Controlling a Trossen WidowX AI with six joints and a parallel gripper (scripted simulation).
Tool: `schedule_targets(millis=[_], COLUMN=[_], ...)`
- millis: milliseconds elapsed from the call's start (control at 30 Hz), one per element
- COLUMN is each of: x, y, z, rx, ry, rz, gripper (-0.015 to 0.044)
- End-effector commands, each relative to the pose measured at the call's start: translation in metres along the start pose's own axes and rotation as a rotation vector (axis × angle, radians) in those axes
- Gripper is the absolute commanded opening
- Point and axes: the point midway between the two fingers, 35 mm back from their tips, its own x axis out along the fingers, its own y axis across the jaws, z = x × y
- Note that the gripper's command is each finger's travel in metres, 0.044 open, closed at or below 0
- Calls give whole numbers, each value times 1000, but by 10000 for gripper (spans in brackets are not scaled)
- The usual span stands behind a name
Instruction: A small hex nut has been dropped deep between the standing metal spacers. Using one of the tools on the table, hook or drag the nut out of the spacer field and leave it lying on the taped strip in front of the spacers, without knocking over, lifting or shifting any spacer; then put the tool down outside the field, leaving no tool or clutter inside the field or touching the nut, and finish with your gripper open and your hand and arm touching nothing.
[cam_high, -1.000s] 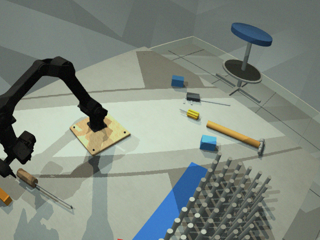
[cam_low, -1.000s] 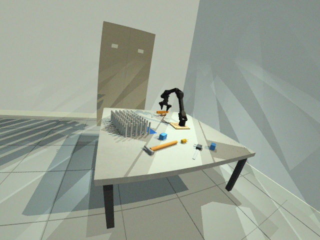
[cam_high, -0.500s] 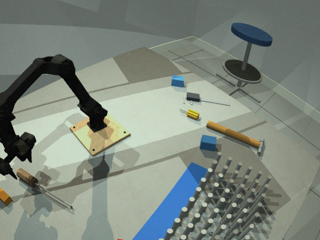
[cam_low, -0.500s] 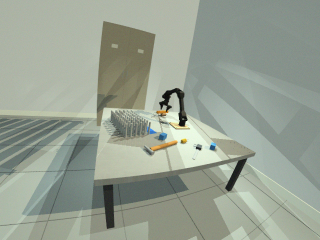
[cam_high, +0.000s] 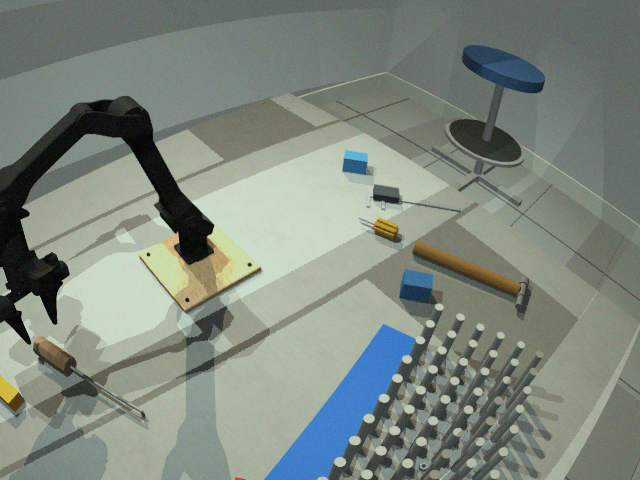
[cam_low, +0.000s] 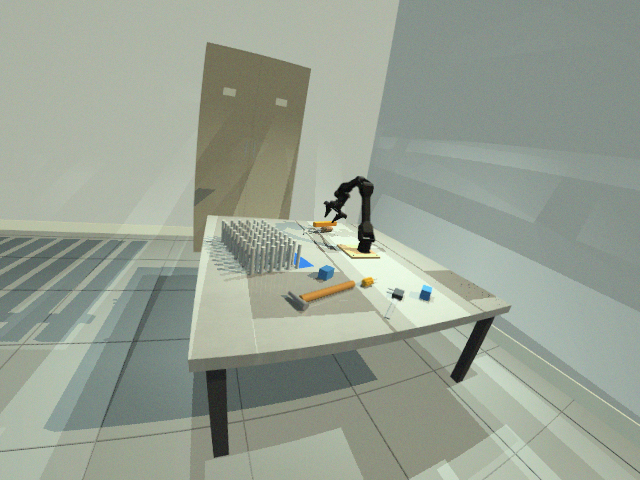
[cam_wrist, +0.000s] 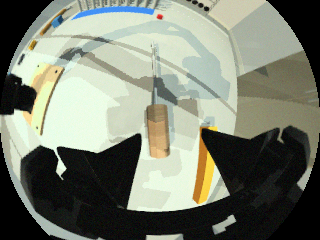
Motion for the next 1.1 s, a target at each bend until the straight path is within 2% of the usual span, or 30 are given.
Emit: schedule_targets(millis=[0,267,1067], x=[-1,0,36], y=[-1,-1,8], z=[1,0,-13], rx=[-6,-6,-6], ry=[-3,-3,-3], rz=[-8,-8,-8], gripper=[280,280,280])
